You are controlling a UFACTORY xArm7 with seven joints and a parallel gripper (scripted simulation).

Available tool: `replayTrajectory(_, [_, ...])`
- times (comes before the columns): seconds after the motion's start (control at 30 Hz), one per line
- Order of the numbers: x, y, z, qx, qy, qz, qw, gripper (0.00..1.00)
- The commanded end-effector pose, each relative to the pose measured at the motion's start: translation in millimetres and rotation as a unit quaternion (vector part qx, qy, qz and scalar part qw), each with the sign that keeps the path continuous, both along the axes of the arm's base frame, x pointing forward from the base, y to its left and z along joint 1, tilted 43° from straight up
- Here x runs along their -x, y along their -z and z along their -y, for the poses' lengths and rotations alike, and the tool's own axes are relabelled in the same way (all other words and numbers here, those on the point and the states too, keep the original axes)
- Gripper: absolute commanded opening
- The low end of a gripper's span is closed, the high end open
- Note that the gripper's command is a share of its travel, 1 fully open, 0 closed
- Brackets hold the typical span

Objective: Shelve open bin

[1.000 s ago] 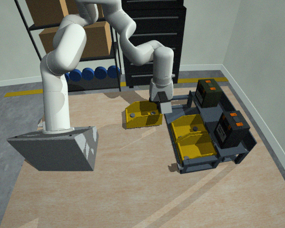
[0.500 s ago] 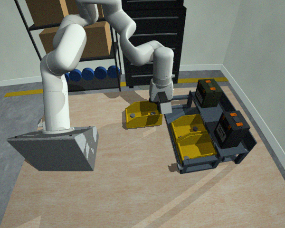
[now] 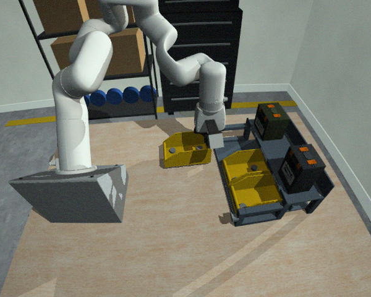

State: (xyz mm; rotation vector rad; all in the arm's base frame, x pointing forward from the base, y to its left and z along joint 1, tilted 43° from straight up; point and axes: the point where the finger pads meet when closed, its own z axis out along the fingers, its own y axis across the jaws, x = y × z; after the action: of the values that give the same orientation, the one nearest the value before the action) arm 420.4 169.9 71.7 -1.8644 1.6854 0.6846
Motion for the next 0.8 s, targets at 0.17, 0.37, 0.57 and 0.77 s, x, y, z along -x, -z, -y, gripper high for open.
replayTrajectory(0.17, [-1,-1,2,0.000,0.002,0.001,1.000,0.00])
replayTrajectory(0.37, [-11,-2,1,0.000,0.002,0.001,1.000,0.00])
replayTrajectory(0.57, [-11,-2,1,0.000,0.002,0.001,1.000,0.00])
replayTrajectory(0.77, [-13,-2,1,0.000,0.002,0.001,1.000,0.00])
